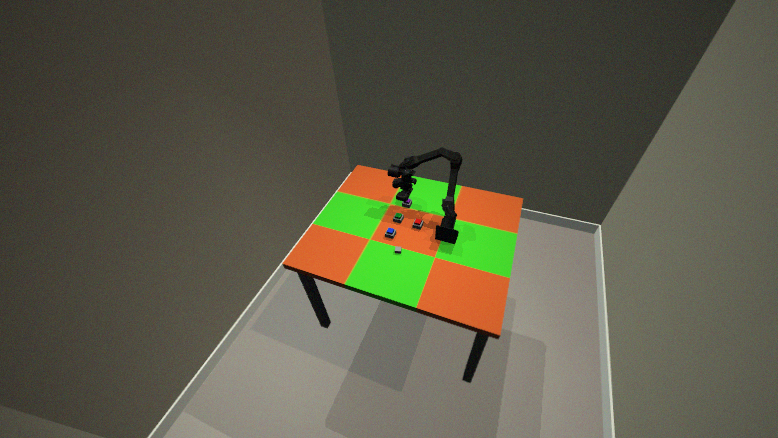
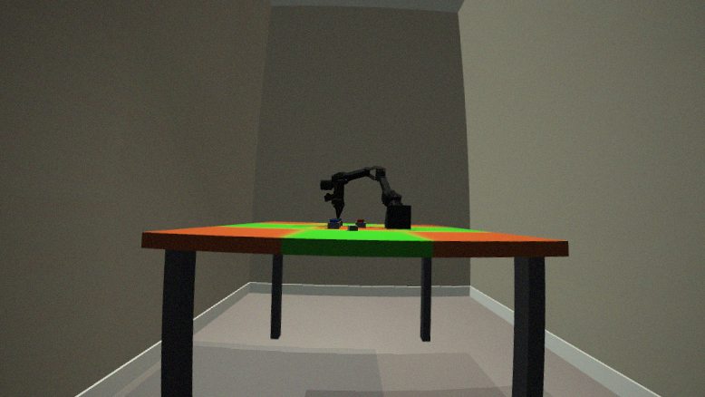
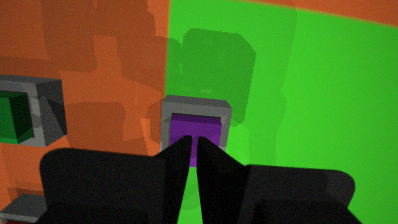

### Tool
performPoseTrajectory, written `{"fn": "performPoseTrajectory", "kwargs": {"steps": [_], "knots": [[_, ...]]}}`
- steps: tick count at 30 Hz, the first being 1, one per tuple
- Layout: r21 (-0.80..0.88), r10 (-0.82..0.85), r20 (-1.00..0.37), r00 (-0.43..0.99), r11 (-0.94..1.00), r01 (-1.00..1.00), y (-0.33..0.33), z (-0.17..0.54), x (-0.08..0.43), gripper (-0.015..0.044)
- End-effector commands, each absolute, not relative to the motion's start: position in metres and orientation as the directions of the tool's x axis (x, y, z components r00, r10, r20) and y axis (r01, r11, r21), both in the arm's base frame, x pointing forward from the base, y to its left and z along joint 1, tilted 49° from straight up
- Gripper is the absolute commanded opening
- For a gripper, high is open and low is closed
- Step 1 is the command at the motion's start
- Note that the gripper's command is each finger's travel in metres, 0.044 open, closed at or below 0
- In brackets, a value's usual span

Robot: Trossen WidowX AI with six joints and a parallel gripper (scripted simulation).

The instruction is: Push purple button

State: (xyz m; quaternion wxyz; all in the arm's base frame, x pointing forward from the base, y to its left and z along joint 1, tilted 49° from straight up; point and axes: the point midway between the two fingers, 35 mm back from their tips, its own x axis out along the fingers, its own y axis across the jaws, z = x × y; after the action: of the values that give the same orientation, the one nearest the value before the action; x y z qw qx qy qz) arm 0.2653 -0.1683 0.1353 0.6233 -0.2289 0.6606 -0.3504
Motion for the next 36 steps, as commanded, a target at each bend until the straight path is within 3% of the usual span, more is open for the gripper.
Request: {"fn": "performPoseTrajectory", "kwargs": {"steps": [1,29,36], "knots": [[-0.751,-0.741,-0.660,-0.124,0.648,0.127,-0.173,0.130,0.262,0.0020],[-0.750,-0.739,-0.662,-0.125,0.649,0.127,-0.149,0.151,0.266,0.0020],[-0.675,-0.673,-0.737,-0.069,0.725,0.134,-0.070,0.092,0.316,0.0204]]}}
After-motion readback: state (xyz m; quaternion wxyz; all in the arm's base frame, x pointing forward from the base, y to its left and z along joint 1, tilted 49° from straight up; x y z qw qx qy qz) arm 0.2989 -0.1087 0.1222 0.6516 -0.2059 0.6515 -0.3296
